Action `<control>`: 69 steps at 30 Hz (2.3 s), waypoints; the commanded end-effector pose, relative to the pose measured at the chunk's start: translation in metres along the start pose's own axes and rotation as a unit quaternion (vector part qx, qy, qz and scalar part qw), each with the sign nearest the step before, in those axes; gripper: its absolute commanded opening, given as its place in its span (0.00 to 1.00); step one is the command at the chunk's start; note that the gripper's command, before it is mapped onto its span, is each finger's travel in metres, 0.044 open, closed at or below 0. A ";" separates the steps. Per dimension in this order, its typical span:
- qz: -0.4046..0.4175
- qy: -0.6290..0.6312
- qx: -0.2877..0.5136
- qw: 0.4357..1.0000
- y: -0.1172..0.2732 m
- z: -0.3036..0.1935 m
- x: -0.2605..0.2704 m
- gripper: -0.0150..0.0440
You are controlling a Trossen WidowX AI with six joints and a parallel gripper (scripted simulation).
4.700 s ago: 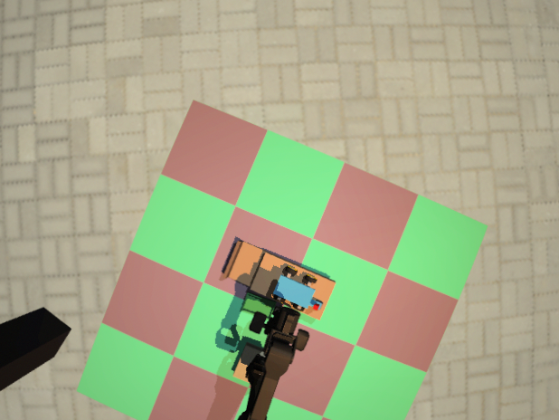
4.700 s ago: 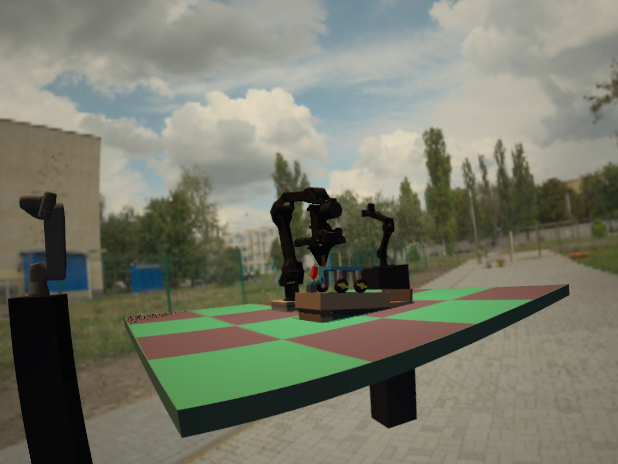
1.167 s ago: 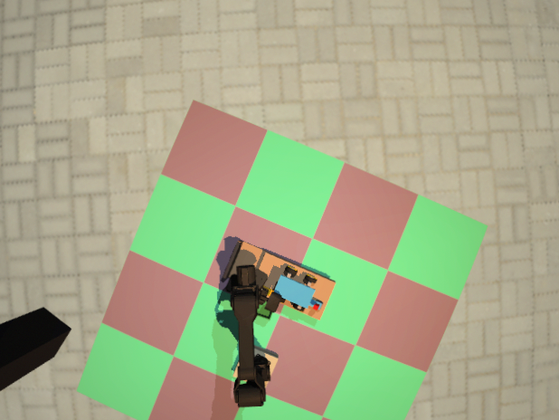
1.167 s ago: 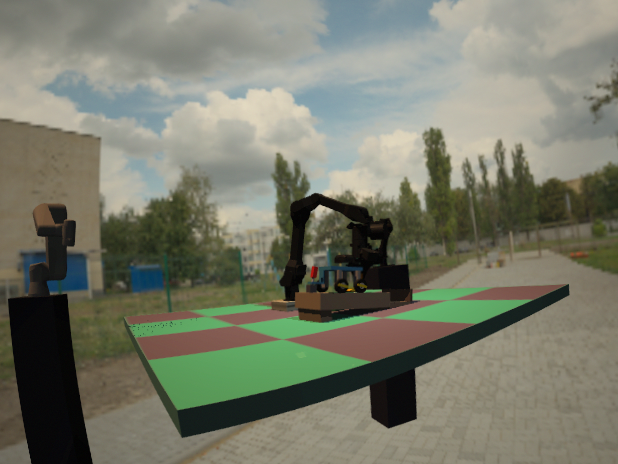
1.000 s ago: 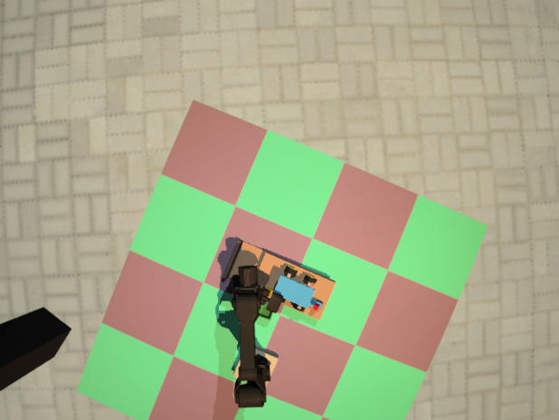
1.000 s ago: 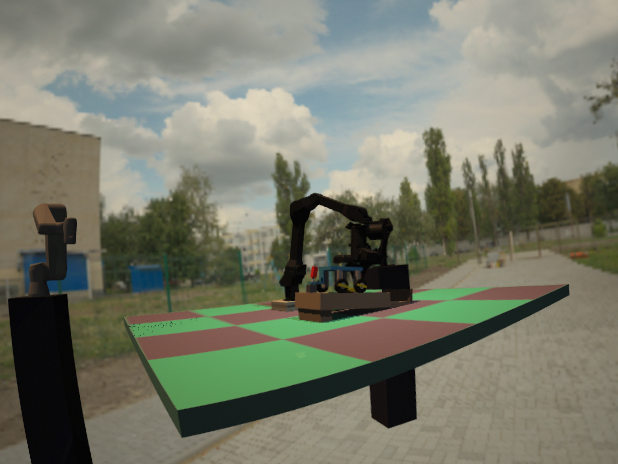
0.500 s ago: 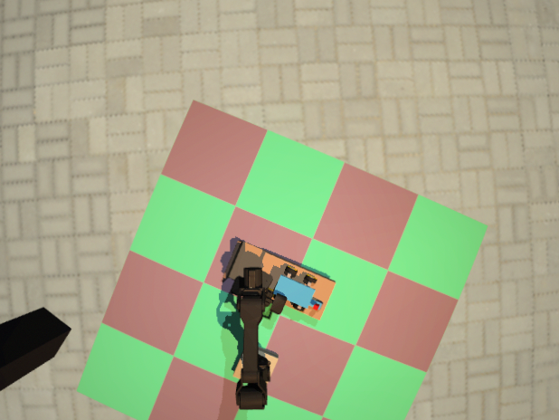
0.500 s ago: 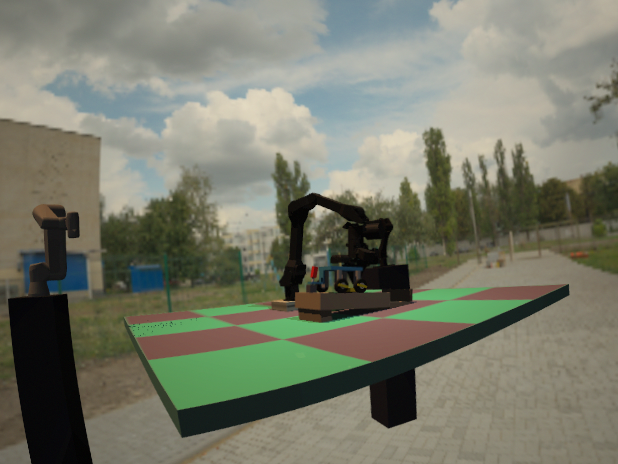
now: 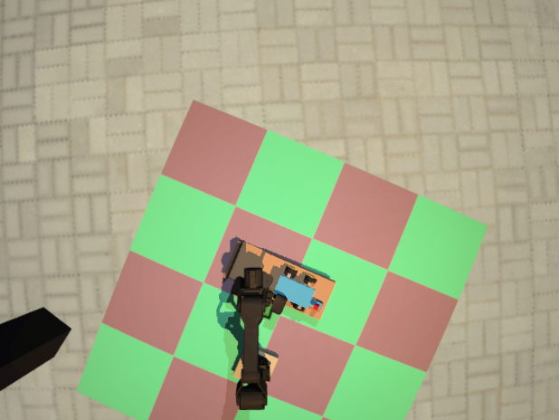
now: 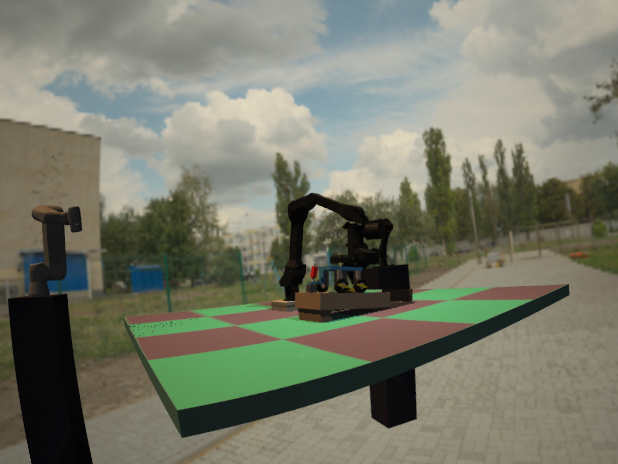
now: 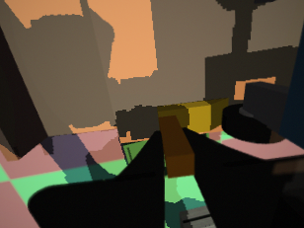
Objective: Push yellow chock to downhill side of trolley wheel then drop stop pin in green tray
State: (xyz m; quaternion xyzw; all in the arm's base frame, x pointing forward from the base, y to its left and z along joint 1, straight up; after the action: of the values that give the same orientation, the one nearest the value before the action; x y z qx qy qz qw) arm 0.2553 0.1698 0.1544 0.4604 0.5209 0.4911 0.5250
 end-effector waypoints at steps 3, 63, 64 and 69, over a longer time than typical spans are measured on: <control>0.000 0.000 0.000 1.000 0.000 0.000 0.000 0.57; -0.087 0.566 0.005 0.820 0.081 0.057 -0.118 0.58; -0.088 0.581 0.010 0.809 0.082 0.058 -0.122 0.58; -0.092 0.655 0.035 0.749 0.084 0.060 -0.144 0.58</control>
State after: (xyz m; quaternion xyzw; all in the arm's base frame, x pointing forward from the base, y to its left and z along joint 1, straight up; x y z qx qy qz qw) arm 0.3128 0.0460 0.2522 0.0166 0.7825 0.6108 0.1195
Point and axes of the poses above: the point midway between the two fingers, 35 mm back from their tips, its own y axis back along the fingers, its own x axis across the jaws, z = x × y, the point moved 6 cm from there along y, back along the fingers, and after that the axes turned 10 degrees about -y, right-handed, at the moved point
